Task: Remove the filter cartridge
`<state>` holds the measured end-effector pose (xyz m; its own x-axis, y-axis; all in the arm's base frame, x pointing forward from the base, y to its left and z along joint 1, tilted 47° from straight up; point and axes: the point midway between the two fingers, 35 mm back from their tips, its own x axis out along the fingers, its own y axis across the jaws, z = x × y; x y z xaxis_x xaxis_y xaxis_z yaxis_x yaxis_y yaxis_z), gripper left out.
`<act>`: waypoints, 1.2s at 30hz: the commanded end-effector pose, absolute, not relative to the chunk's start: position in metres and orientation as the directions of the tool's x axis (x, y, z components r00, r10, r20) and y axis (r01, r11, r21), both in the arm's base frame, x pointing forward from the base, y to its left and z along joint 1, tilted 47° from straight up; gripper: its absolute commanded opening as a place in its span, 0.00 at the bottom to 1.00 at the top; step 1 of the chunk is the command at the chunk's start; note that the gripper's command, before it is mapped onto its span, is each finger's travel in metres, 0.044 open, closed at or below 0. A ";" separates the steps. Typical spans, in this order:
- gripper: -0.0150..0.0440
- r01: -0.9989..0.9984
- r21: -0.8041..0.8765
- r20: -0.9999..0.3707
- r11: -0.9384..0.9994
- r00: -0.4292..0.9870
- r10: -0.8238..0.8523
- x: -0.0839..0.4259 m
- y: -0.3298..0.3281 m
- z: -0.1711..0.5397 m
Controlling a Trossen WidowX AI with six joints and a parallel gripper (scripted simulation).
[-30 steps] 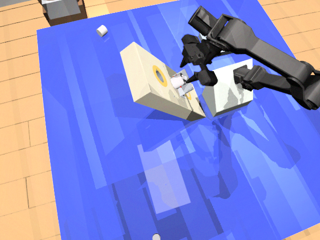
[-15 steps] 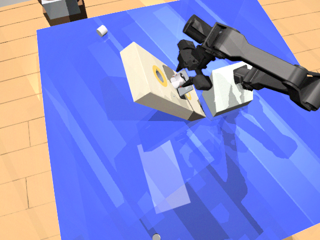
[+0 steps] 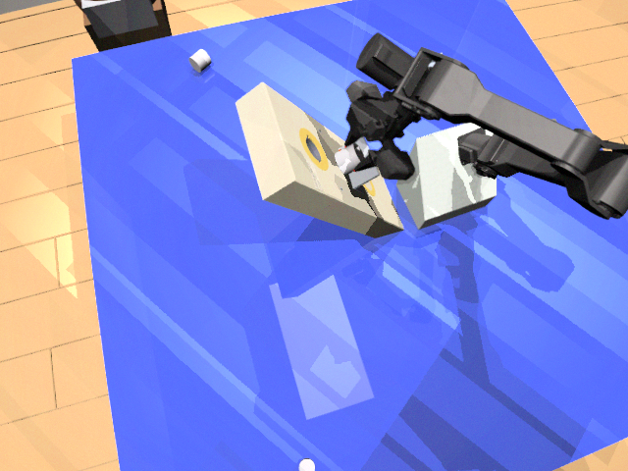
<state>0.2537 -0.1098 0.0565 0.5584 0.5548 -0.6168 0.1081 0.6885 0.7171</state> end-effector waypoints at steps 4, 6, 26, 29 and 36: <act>0.61 0.107 0.717 -0.617 0.689 0.558 0.555 0.254 -0.110 0.057; 0.52 0.107 0.717 -0.617 0.689 0.558 0.555 0.254 -0.110 0.057; 0.25 0.116 0.711 -0.626 0.694 0.555 0.549 0.246 -0.157 0.097; 0.25 0.115 0.711 -0.625 0.693 0.554 0.549 0.237 -0.166 0.107; 0.25 0.111 0.716 -0.620 0.689 0.556 0.554 0.220 -0.181 0.127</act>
